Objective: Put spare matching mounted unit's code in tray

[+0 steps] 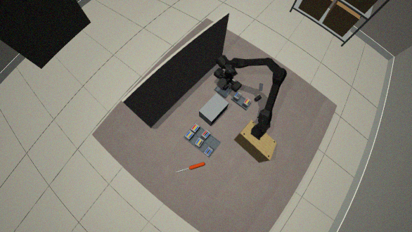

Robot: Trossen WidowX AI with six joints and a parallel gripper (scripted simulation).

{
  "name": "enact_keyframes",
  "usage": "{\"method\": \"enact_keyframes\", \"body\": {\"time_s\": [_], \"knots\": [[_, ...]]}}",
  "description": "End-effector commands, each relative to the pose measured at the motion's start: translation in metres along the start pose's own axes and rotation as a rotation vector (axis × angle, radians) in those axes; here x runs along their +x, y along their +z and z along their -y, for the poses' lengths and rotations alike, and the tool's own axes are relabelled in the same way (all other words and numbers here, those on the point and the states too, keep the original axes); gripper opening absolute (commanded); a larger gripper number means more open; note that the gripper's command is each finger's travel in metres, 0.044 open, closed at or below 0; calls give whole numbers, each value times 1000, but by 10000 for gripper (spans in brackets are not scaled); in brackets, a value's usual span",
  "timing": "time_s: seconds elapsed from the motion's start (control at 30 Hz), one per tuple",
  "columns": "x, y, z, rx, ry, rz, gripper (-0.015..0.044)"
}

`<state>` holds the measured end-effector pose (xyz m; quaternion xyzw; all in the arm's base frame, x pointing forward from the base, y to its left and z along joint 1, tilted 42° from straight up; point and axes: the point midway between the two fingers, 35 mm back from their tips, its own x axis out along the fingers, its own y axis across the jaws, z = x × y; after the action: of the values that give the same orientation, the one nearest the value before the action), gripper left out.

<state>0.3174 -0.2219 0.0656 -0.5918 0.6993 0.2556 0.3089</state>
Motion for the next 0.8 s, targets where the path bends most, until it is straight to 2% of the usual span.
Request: {"method": "enact_keyframes", "body": {"time_s": [0.0, 0.07, 0.3, 0.77], "knots": [[0, 0, 0, 1, 0, 0, 394], [-3, 0, 1, 1, 0, 1, 440], [-105, 2, -1, -9, 3, 6, 440], [-106, 5, 2, -17, -17, 12, 440]]}}
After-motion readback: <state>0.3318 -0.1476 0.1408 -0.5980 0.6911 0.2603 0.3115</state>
